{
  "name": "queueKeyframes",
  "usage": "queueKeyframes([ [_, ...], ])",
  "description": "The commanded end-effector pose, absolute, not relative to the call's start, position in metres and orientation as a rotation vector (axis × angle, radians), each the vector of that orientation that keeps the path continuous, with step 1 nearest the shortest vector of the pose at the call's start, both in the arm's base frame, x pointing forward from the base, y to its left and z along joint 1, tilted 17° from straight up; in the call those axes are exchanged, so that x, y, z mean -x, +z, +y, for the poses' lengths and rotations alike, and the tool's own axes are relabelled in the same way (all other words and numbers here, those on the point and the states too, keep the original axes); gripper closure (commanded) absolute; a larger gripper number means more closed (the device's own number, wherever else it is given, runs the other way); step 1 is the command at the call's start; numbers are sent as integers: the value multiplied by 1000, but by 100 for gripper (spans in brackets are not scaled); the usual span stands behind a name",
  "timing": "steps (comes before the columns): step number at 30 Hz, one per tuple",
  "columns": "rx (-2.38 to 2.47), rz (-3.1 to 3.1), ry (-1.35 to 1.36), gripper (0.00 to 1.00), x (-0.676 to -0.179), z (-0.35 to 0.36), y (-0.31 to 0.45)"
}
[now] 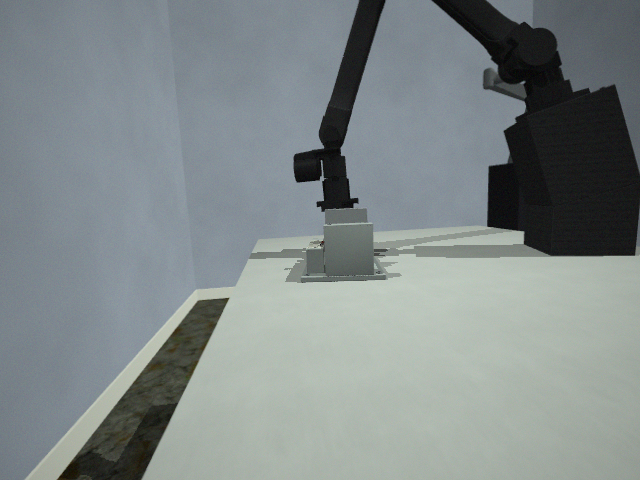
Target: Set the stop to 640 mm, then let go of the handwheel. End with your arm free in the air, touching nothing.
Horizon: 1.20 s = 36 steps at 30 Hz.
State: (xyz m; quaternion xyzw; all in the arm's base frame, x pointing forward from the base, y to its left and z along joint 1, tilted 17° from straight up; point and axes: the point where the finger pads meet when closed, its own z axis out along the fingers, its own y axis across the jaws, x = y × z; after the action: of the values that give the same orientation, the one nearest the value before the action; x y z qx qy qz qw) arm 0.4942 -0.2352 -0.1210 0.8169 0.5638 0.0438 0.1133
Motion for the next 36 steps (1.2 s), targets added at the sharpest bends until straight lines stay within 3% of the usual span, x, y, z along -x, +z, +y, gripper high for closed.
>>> queueKeyframes([
  [1, -2309, 1595, 209, 94, -541, -248, -76],
  [36, -2302, 1584, 218, 94, -545, -250, -44],
])
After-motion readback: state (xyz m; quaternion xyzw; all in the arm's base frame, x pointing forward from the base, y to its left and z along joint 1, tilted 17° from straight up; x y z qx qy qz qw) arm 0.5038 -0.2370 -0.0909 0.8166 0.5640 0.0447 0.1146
